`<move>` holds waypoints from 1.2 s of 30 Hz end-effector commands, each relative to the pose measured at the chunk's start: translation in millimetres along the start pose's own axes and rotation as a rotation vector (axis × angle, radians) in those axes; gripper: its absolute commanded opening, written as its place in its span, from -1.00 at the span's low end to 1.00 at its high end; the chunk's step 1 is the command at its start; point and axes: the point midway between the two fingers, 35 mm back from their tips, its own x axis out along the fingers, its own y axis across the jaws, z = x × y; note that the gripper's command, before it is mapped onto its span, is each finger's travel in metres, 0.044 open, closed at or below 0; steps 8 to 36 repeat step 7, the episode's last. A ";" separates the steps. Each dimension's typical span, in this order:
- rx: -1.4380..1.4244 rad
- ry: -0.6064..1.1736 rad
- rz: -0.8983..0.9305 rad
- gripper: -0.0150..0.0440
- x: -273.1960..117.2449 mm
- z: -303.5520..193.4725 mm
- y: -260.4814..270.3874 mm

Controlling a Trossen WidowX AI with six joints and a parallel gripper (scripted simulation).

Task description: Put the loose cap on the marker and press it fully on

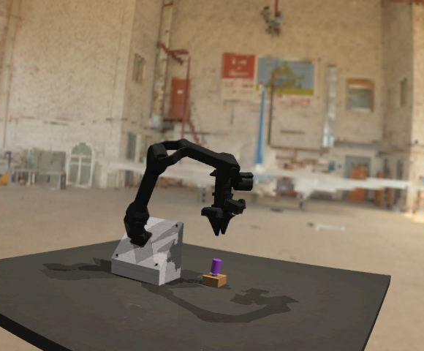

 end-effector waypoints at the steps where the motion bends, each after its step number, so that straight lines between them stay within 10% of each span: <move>1: 0.006 0.004 0.002 0.58 -0.6 -0.5 0.2; 6: 0.006 0.004 0.002 1.00 -0.6 -0.5 0.2; 36: 0.006 0.004 0.002 1.00 -0.6 -0.5 0.2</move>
